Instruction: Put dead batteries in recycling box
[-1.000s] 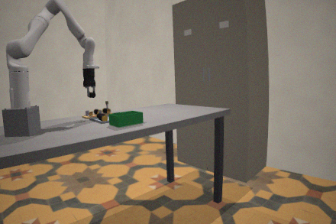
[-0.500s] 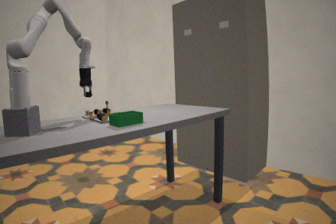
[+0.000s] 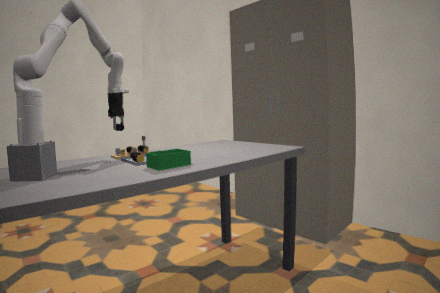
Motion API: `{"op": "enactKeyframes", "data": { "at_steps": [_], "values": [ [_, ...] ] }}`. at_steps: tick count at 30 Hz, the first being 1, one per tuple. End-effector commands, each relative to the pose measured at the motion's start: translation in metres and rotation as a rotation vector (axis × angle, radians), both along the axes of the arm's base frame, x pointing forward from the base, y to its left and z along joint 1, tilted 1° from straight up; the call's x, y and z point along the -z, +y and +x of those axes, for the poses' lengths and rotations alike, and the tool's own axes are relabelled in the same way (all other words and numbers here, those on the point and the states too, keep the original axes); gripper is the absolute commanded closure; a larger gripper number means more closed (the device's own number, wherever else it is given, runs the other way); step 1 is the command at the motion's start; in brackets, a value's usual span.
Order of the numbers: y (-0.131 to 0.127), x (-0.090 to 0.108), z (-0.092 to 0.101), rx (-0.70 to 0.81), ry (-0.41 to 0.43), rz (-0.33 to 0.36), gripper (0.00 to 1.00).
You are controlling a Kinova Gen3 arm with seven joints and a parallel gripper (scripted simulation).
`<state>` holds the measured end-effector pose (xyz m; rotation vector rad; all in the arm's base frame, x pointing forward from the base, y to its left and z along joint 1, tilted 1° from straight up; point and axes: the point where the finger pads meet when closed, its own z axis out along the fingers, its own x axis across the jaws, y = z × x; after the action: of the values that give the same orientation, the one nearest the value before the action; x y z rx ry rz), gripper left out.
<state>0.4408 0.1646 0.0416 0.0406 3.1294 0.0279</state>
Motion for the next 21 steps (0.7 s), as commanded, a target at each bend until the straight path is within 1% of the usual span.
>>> {"op": "enactKeyframes", "data": {
  "at_steps": [1,3,5,7,11,13,17,21],
  "values": [
    [0.000,-0.001,0.001,0.000,-0.002,0.001,0.43],
    [0.000,0.001,0.001,0.000,-0.002,0.001,0.43],
    [0.000,0.008,0.001,0.000,-0.002,0.001,0.43],
    [0.001,0.019,0.001,0.000,-0.002,0.001,0.43],
    [0.001,0.048,0.001,0.000,-0.002,0.001,0.43],
    [0.001,0.048,0.001,0.000,-0.002,0.001,0.43],
    [0.002,0.071,0.002,0.000,-0.002,0.001,0.43],
    [0.002,0.076,0.002,0.000,-0.002,0.001,0.43]
  ]
}}
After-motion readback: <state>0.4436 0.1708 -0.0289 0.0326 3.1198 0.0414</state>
